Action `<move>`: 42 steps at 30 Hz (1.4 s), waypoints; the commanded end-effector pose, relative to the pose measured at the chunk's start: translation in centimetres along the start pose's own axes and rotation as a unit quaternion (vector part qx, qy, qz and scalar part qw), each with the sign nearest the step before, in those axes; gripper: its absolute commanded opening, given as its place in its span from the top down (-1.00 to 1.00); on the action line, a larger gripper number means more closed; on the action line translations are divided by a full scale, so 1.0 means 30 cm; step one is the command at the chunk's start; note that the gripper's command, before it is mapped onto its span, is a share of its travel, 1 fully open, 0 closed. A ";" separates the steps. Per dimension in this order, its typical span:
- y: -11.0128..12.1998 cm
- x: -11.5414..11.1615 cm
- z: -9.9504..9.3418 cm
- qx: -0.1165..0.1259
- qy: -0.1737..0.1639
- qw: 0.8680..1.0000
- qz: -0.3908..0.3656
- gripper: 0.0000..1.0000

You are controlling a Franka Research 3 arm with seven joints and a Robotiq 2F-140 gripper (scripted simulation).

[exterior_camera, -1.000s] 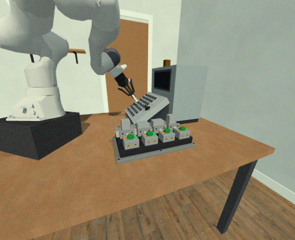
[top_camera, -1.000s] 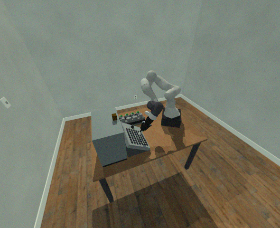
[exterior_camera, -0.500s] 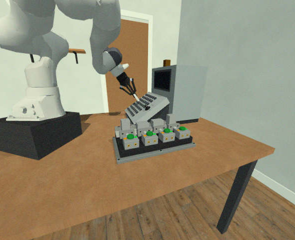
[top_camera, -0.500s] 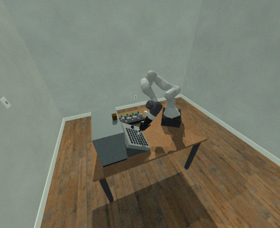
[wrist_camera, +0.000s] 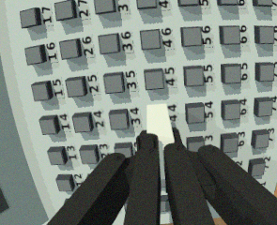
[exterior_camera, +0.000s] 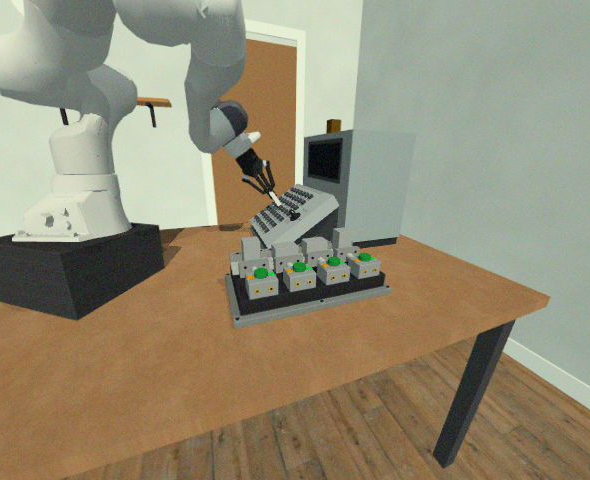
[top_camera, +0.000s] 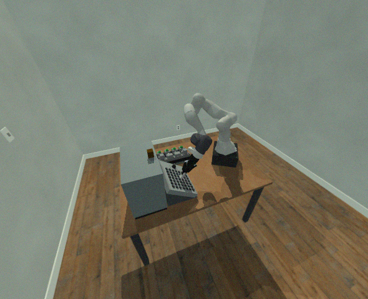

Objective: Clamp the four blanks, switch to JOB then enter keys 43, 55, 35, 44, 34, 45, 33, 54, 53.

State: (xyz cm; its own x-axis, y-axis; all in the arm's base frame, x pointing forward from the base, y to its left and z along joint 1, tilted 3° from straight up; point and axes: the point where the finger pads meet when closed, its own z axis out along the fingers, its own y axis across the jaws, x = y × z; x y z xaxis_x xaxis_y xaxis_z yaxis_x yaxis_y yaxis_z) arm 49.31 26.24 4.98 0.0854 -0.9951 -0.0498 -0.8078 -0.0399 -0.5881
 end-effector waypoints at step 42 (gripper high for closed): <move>0.000 -0.008 0.028 0.001 -0.003 1.000 -0.004 1.00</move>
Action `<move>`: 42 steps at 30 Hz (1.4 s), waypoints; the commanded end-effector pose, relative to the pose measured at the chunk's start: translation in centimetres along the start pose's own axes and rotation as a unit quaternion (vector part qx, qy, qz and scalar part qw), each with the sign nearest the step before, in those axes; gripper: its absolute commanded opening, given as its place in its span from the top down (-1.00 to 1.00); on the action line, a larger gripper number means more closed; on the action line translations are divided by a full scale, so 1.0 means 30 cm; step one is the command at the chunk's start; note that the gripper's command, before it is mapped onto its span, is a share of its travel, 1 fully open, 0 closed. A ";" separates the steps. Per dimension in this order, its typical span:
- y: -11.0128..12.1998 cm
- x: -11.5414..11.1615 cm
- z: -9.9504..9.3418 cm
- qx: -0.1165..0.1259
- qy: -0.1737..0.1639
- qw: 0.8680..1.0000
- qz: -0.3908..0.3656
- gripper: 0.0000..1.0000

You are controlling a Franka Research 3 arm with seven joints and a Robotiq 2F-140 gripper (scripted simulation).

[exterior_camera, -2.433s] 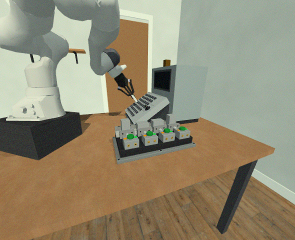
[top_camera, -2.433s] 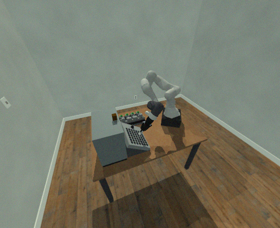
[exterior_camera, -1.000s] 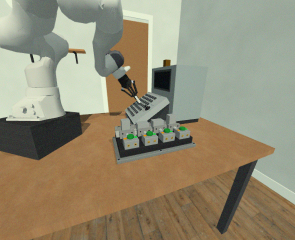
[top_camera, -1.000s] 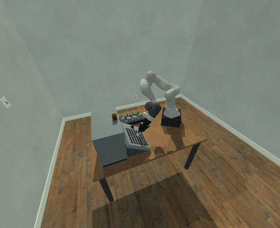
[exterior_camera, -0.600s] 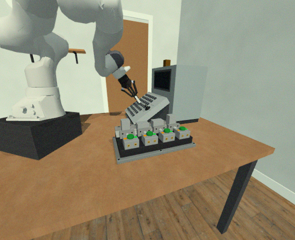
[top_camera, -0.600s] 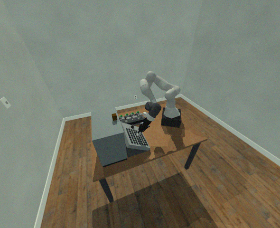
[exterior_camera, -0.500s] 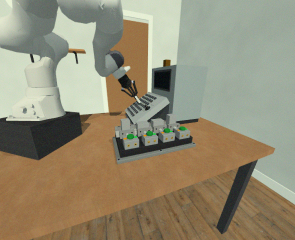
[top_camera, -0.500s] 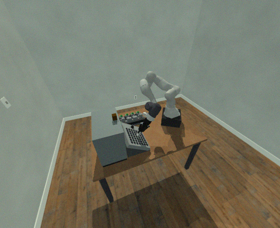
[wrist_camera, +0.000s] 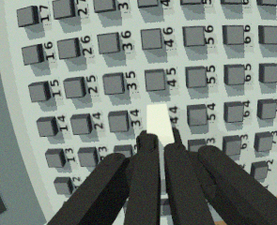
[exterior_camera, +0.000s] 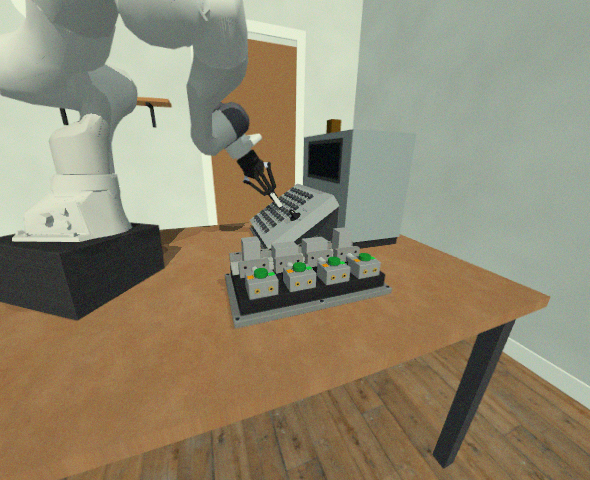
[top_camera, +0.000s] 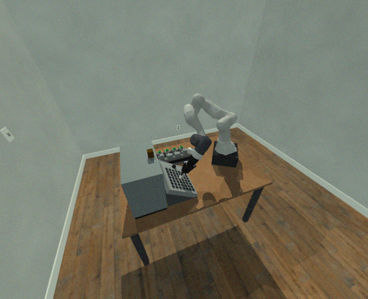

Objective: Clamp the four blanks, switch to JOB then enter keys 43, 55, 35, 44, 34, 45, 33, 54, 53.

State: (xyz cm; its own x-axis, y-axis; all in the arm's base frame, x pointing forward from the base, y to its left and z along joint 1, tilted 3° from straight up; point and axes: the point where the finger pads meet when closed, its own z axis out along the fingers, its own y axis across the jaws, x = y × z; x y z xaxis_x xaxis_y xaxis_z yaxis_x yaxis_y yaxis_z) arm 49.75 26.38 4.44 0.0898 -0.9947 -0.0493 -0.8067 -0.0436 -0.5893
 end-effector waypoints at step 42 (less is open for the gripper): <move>0.002 -0.006 0.030 0.000 -0.002 1.000 -0.002 1.00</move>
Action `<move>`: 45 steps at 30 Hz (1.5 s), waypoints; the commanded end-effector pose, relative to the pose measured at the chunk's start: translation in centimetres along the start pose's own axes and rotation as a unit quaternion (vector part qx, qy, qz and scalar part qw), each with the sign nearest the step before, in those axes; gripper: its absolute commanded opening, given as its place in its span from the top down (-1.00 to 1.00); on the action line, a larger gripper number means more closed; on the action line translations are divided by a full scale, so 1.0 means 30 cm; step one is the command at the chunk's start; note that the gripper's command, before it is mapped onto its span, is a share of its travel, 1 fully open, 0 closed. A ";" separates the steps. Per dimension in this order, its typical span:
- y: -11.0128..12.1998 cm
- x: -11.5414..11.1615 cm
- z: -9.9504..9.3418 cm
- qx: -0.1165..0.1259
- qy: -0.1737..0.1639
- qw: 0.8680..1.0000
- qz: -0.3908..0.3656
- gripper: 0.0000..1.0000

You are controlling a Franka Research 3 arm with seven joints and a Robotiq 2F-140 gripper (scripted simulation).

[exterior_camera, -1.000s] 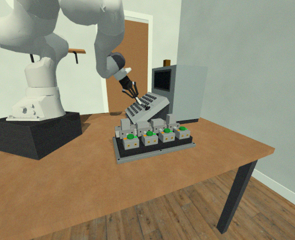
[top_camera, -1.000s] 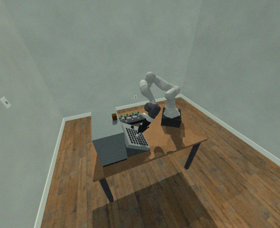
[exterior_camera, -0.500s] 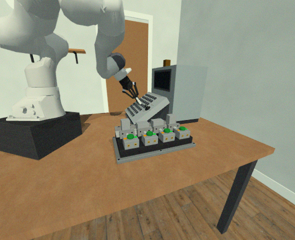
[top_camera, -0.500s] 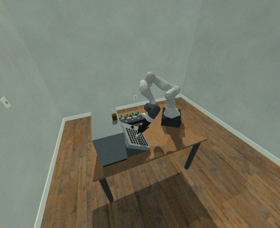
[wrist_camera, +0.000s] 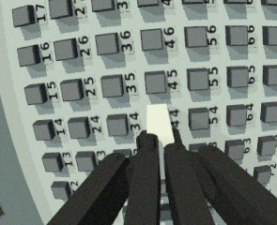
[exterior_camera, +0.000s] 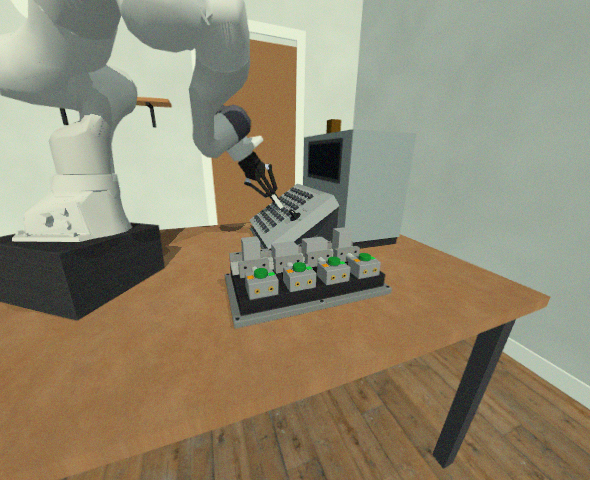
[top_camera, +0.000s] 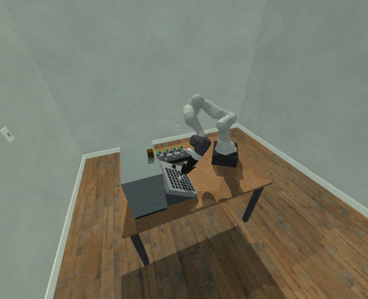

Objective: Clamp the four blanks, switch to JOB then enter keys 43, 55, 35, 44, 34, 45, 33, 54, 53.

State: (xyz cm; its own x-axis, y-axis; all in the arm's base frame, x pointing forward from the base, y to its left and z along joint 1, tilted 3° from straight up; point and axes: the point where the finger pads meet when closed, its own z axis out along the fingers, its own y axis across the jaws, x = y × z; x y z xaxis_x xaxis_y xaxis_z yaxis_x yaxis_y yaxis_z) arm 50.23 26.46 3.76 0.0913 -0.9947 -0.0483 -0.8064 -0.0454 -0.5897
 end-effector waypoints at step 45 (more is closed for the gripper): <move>0.001 -0.005 -0.119 0.000 -0.002 1.000 -0.002 1.00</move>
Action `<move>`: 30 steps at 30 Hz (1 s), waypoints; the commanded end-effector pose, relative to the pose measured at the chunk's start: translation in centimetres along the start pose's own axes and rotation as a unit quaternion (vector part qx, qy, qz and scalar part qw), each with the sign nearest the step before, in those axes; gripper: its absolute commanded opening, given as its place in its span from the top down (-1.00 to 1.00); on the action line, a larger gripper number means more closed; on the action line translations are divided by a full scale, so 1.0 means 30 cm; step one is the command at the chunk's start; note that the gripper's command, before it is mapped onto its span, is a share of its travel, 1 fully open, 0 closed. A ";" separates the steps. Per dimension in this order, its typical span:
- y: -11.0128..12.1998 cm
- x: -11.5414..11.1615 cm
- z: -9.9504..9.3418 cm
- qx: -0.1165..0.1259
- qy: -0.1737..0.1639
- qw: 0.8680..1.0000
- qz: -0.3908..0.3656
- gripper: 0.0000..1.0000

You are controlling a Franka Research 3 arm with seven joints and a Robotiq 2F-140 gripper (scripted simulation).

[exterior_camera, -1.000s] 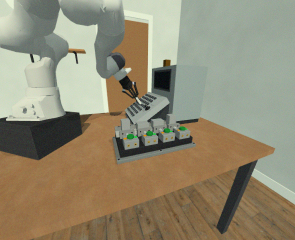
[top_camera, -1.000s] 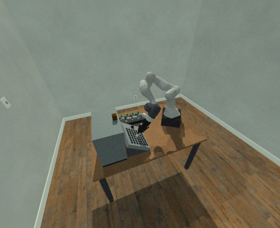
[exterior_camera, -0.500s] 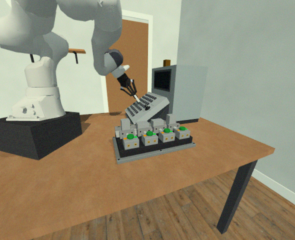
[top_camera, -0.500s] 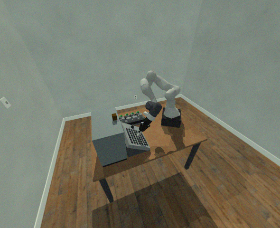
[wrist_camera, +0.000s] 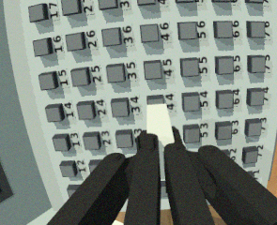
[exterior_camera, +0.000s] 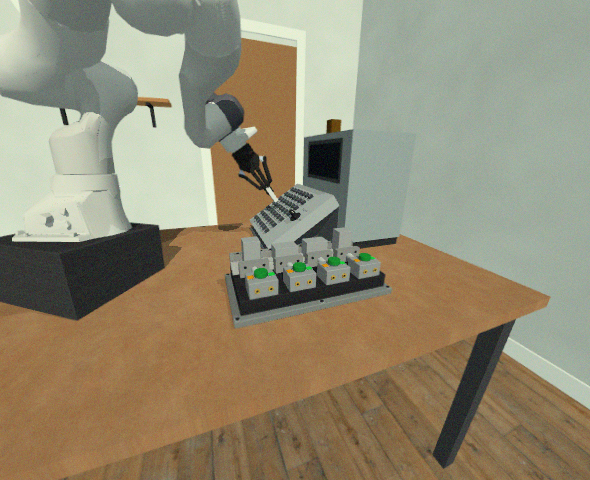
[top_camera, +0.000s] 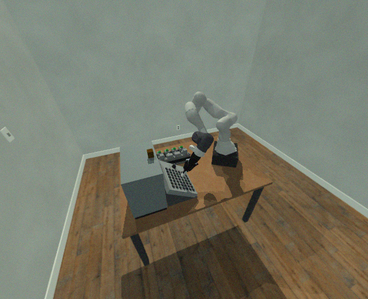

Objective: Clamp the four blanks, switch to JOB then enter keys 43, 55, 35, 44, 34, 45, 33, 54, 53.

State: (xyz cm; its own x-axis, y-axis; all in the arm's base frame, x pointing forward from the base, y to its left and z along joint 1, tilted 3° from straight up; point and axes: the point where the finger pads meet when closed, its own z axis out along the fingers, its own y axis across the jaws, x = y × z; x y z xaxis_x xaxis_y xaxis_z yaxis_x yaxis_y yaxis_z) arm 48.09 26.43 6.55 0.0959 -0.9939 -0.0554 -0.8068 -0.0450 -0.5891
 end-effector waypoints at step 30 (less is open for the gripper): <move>0.112 0.119 0.027 0.000 0.002 1.000 -0.002 1.00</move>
State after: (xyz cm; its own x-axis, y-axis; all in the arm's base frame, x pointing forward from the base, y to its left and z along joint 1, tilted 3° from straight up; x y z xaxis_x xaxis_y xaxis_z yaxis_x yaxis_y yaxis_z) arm 46.11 22.62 3.84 0.0985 -0.9942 -0.0423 -0.8069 -0.0549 -0.5882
